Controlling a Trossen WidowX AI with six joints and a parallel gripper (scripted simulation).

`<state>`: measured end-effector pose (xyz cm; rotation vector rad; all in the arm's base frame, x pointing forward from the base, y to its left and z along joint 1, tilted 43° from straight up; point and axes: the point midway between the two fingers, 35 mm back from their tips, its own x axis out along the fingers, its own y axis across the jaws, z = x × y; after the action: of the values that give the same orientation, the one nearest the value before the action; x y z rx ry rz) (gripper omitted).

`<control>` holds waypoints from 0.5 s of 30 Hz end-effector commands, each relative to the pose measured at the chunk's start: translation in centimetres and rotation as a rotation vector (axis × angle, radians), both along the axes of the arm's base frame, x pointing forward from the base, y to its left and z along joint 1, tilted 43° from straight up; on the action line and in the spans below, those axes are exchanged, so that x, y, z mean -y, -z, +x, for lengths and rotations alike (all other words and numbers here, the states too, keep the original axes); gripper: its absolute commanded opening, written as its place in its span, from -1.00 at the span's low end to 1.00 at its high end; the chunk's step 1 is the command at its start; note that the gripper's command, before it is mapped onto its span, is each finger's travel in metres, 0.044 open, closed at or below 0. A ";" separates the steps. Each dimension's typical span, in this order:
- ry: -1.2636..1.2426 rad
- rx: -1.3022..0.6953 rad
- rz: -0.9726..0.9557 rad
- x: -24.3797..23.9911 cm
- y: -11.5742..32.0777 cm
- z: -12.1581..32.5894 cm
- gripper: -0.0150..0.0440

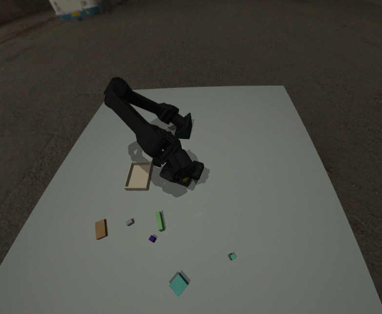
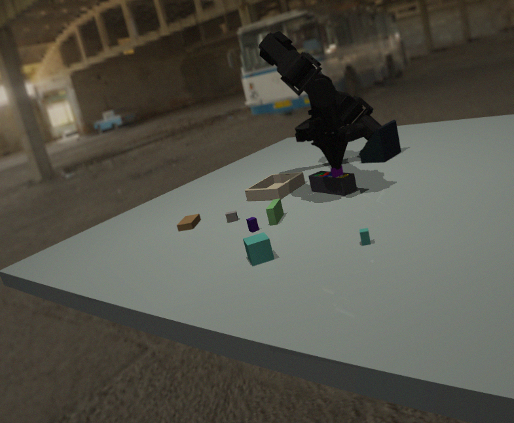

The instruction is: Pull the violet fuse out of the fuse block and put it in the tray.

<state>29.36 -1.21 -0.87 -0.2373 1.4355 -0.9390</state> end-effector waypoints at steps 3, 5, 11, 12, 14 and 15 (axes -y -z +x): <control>0.003 0.006 0.004 -0.3 -0.3 0.2 -0.49; 0.003 0.006 0.004 -0.4 -0.4 0.2 -0.49; 0.002 0.006 0.004 -0.6 -0.6 0.2 -0.49; 0.002 0.006 0.004 -0.6 -0.6 0.2 -0.49; 0.002 0.006 0.004 -0.7 -0.7 0.2 -0.49; 0.002 0.006 0.004 -0.7 -0.7 0.2 -0.49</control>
<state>29.44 -0.72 -0.33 -0.2386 1.4356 -0.9387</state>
